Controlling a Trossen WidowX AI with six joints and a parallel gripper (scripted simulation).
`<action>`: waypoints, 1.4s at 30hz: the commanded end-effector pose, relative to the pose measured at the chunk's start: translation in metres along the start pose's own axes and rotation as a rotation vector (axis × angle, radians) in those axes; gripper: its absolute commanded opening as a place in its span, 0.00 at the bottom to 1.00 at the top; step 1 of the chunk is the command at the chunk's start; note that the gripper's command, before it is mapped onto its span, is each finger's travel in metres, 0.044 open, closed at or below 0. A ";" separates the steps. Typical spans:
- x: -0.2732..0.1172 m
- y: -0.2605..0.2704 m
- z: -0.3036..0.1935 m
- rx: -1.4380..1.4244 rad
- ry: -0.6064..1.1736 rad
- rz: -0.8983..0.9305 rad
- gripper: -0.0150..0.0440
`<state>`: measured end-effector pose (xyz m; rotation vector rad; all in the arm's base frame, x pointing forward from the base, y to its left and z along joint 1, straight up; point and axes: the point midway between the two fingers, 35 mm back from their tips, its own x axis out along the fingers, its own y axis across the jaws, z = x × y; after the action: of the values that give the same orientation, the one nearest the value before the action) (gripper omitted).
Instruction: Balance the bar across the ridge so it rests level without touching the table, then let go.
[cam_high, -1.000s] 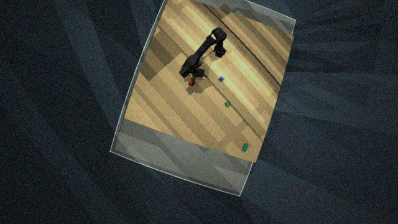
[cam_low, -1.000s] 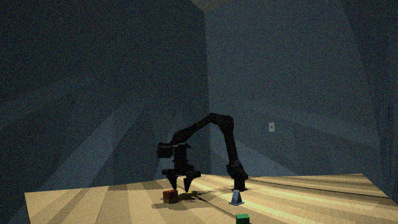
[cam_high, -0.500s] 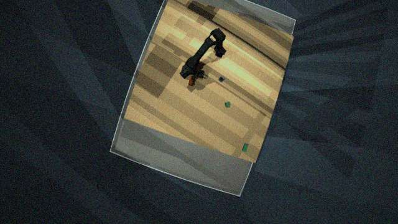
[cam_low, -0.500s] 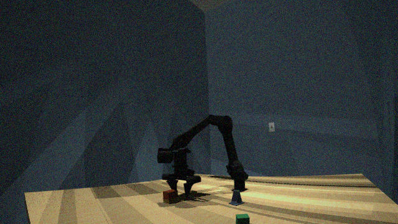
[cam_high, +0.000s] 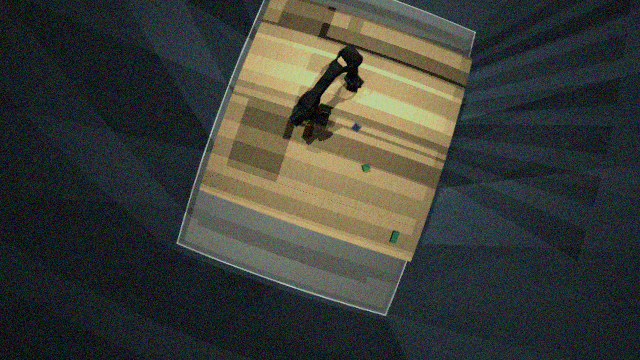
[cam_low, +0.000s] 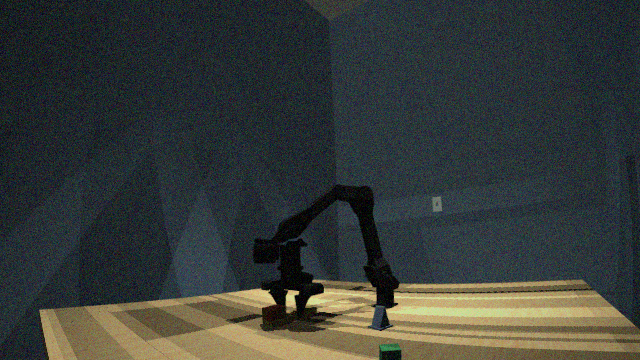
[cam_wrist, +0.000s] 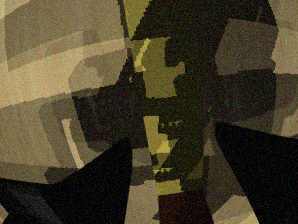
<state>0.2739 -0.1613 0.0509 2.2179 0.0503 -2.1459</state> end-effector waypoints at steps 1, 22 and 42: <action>0.000 0.000 0.000 0.000 0.000 0.001 0.61; -0.026 0.002 -0.003 0.001 -0.001 0.001 0.25; -0.078 0.002 -0.002 0.004 -0.004 0.001 0.25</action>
<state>0.2723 -0.1604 0.1183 2.2053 0.0611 -2.1692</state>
